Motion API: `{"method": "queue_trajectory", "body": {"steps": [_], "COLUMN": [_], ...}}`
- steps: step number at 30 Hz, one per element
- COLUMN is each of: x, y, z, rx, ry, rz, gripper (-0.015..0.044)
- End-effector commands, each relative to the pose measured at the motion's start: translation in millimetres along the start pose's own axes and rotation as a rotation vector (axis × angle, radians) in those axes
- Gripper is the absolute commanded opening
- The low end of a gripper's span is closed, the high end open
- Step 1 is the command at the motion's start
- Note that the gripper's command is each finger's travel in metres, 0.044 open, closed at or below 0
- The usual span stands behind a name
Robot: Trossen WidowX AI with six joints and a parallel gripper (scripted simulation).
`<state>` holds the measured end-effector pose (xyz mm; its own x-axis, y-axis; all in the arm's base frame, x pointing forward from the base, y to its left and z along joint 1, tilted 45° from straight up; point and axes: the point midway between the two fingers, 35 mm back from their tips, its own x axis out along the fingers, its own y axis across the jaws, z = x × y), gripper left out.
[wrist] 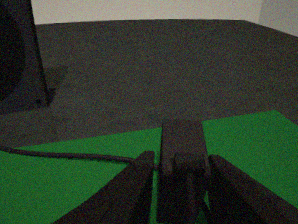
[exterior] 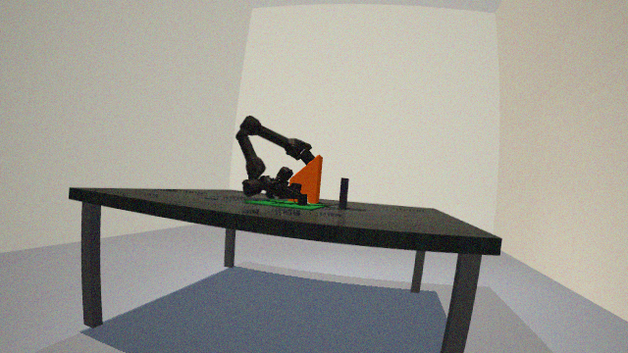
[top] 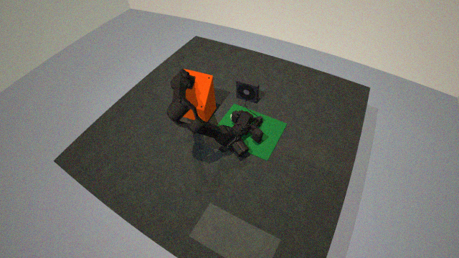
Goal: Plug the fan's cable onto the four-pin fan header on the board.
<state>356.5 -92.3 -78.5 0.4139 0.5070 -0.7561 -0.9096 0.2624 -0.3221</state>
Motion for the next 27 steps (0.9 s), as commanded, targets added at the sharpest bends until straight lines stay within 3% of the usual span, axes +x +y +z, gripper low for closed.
{"method": "queue_trajectory", "body": {"steps": [1,27], "x": [-0.1,-10.8], "y": [0.0,-1.7], "z": [-0.1,3.5], "rx": [0.000,0.000], "ry": [0.000,0.001], "rz": [0.000,0.000], "gripper": [0.0140,0.0140]}}
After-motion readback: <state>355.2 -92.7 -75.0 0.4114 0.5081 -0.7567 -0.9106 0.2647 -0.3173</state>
